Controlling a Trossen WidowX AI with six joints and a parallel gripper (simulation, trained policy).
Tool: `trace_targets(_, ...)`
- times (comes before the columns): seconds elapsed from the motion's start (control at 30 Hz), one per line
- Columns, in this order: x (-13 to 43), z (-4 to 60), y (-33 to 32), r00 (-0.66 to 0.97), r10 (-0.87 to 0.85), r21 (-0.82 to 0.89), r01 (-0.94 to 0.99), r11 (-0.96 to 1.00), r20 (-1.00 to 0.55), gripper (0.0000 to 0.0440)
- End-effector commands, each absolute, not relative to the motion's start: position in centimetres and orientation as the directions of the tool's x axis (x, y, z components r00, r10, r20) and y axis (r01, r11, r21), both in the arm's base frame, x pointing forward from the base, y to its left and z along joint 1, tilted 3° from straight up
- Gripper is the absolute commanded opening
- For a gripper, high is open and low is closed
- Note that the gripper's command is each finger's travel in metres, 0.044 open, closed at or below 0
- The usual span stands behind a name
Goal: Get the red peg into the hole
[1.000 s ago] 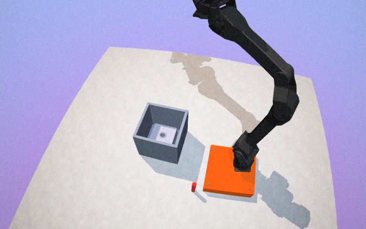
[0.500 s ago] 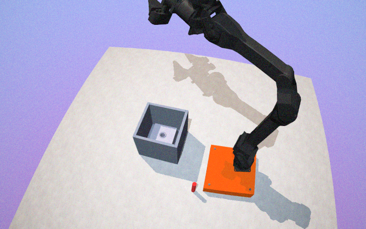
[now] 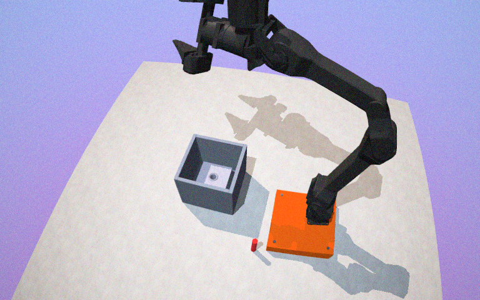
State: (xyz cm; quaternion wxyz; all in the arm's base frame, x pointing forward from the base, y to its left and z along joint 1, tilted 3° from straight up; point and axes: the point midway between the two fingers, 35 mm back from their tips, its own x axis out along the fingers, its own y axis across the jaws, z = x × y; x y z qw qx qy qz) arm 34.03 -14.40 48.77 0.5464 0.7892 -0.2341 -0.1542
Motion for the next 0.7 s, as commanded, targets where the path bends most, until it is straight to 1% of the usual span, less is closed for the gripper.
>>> trace_targets(0.0,34.7,46.8,-12.5,0.879,-0.474,0.927,-0.128,-0.353,-0.059,0.0440)
trace_targets(0.33,35.5,41.7,-7.6,0.923,-0.299,0.889,0.086,-0.450,-0.241,0.0440)
trace_targets(0.67,35.1,36.4,-2.3,0.899,-0.103,0.815,0.332,-0.475,-0.427,0.0440)
